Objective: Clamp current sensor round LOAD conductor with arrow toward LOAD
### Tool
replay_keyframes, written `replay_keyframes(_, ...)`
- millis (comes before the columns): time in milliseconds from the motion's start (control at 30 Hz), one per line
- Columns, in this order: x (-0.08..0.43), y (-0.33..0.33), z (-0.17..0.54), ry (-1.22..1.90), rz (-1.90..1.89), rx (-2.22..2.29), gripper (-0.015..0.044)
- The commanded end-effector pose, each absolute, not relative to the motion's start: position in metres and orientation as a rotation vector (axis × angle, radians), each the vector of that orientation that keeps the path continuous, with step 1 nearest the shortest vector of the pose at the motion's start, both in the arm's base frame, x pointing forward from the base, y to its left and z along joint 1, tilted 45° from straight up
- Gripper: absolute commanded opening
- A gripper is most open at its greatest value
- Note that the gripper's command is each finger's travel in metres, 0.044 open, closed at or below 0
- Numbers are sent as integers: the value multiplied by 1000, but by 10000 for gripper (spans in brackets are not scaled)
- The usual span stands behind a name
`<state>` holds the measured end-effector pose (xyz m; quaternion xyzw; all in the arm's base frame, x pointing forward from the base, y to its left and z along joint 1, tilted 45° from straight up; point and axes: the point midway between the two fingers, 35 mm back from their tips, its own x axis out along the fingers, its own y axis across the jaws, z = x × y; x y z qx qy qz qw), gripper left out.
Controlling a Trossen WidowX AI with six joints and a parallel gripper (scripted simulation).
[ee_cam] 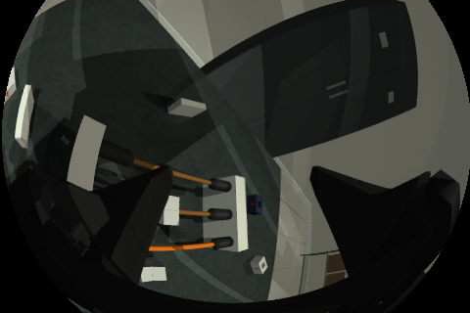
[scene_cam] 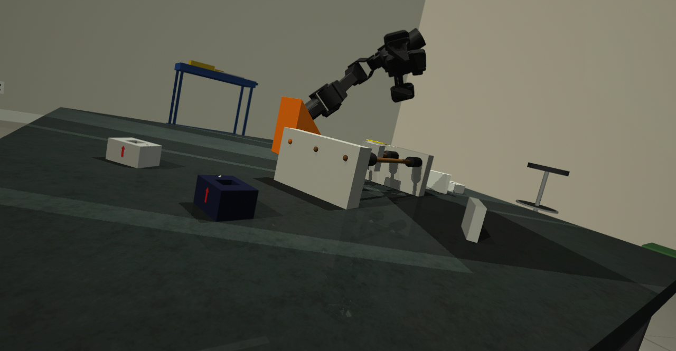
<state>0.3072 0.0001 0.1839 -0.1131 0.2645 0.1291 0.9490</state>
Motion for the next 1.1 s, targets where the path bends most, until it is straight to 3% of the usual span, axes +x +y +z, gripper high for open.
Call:
replay_keyframes(0,276,6,138,755,468,-223,440)
replay_keyframes(167,226,23,109,929,747,-66,440)
replay_keyframes(333,185,45,124,934,983,258,440)
replay_keyframes(1067,182,47,130,920,1003,311,440)
